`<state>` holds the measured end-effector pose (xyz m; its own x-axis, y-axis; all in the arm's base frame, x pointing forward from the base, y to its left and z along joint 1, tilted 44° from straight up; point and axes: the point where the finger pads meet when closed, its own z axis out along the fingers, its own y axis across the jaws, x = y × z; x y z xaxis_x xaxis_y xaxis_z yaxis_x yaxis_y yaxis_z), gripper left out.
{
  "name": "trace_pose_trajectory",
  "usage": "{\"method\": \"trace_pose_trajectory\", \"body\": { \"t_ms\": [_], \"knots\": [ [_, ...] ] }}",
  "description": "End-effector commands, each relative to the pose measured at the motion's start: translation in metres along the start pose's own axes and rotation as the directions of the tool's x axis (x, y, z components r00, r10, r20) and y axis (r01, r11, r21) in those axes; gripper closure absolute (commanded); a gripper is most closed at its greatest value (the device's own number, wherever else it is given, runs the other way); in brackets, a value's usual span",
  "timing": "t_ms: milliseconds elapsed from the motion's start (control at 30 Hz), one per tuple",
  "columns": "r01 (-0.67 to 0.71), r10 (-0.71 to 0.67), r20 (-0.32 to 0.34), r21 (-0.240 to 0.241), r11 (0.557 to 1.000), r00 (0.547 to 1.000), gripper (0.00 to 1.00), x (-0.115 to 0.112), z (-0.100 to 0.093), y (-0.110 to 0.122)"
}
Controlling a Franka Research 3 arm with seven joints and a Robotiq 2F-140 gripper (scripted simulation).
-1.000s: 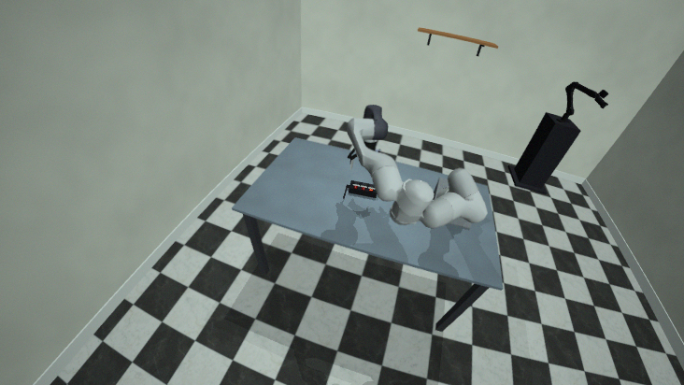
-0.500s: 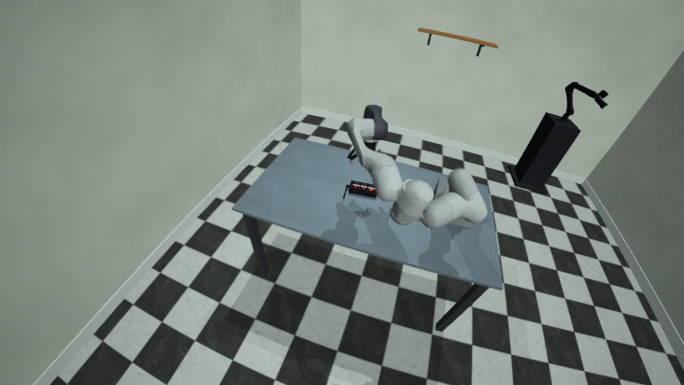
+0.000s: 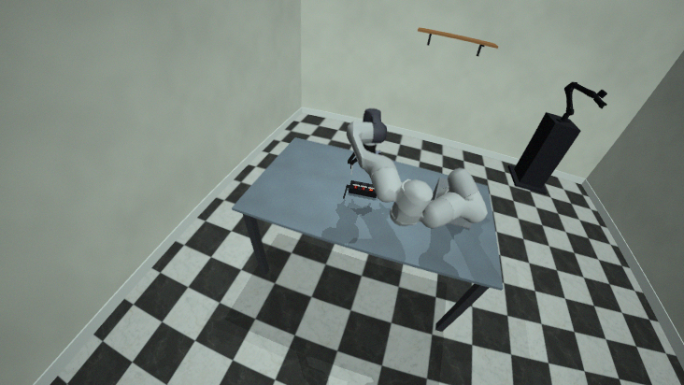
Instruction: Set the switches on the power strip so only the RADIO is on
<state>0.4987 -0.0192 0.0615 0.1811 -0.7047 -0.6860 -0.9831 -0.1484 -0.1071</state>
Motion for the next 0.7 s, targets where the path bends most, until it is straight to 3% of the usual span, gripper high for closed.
{"method": "trace_pose_trajectory", "body": {
  "t_ms": [0,100,367,400,600,667],
  "knots": [
    [0.276,-0.276,-0.005,0.004,0.961,0.961,0.00,0.008,0.014,0.002],
    [0.299,-0.299,-0.003,0.001,0.954,0.954,0.00,0.008,0.017,0.003],
    [0.520,-0.520,0.007,-0.020,0.854,0.854,0.00,0.011,0.029,0.007],
    [0.541,-0.541,0.007,-0.020,0.841,0.841,1.00,0.011,0.029,0.007],
    [0.664,-0.664,0.005,-0.019,0.747,0.748,1.00,0.011,0.029,0.007],
    [0.664,-0.664,0.005,-0.019,0.747,0.748,1.00,0.011,0.029,0.007]
  ]
}}
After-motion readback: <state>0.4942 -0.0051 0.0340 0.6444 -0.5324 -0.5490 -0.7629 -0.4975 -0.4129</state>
